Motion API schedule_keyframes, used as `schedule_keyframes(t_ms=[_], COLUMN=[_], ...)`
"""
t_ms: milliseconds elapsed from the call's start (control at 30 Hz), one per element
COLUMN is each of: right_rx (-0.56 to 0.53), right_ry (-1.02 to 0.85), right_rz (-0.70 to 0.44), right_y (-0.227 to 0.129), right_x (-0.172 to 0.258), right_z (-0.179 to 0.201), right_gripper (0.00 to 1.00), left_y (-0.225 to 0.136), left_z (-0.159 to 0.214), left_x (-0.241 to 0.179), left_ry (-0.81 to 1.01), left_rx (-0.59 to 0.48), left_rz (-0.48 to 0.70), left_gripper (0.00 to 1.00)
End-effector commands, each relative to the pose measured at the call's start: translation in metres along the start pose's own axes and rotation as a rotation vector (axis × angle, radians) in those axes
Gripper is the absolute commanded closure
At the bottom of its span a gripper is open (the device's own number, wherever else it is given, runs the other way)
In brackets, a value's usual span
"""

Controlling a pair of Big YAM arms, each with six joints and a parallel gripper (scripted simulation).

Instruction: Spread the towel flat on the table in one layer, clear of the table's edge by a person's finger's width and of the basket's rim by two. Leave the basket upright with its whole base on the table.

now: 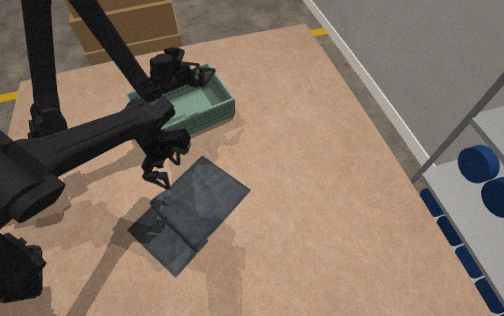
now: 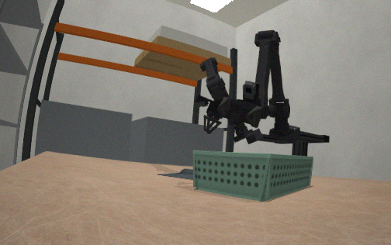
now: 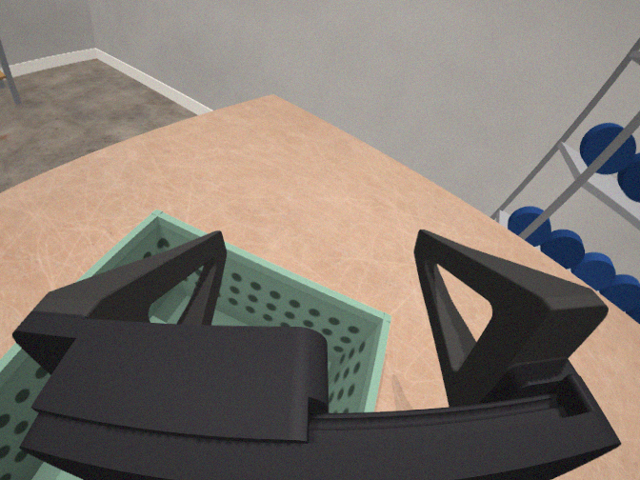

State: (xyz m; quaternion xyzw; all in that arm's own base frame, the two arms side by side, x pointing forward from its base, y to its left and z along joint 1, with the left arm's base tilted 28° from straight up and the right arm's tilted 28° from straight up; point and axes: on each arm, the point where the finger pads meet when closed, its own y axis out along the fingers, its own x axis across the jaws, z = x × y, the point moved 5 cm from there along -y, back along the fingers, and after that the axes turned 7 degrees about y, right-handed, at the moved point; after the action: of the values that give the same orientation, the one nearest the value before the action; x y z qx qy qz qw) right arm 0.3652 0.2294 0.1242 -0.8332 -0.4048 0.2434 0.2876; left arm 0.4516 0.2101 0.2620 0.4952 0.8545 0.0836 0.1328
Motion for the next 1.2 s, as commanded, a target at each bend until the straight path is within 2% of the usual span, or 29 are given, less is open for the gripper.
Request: schedule_keyframes(t_ms=[0,567,700,800,933,1033,1100,1167], right_rx=[-0.004,-0.004,-0.011,-0.027,-0.073,-0.114,-0.114,-0.146], right_ry=[0.009,0.009,-0.062,-0.168,-0.313,-0.43,-0.43,-0.522], right_rz=[-0.009,-0.009,-0.024,-0.062,-0.146,-0.21,-0.21,-0.253], right_y=[-0.003,-0.003,0.002,0.008,0.021,0.032,0.032,0.04], right_x=[0.002,0.002,-0.007,-0.015,-0.035,-0.052,-0.052,-0.065], right_z=[-0.003,-0.003,-0.004,-0.001,0.01,0.018,0.018,0.023], right_gripper=[0.0,0.0,0.0,0.0,0.0,0.0,0.0,0.0], left_y=[0.001,0.001,-0.005,-0.011,-0.025,-0.029,-0.029,-0.032], left_z=[-0.004,-0.004,0.008,0.02,0.042,0.035,0.035,0.041], left_x=[-0.001,-0.001,0.006,0.0,-0.017,-0.037,-0.037,-0.055], left_ry=[-0.001,-0.001,0.086,0.196,0.368,0.501,0.501,0.588], left_rx=[-0.013,-0.013,0.009,0.045,0.108,0.087,0.087,0.089], left_rz=[0.003,0.003,0.013,0.095,0.321,0.491,0.491,0.612], left_gripper=[0.0,0.0,0.0,0.0,0.0,0.0,0.0,0.0])
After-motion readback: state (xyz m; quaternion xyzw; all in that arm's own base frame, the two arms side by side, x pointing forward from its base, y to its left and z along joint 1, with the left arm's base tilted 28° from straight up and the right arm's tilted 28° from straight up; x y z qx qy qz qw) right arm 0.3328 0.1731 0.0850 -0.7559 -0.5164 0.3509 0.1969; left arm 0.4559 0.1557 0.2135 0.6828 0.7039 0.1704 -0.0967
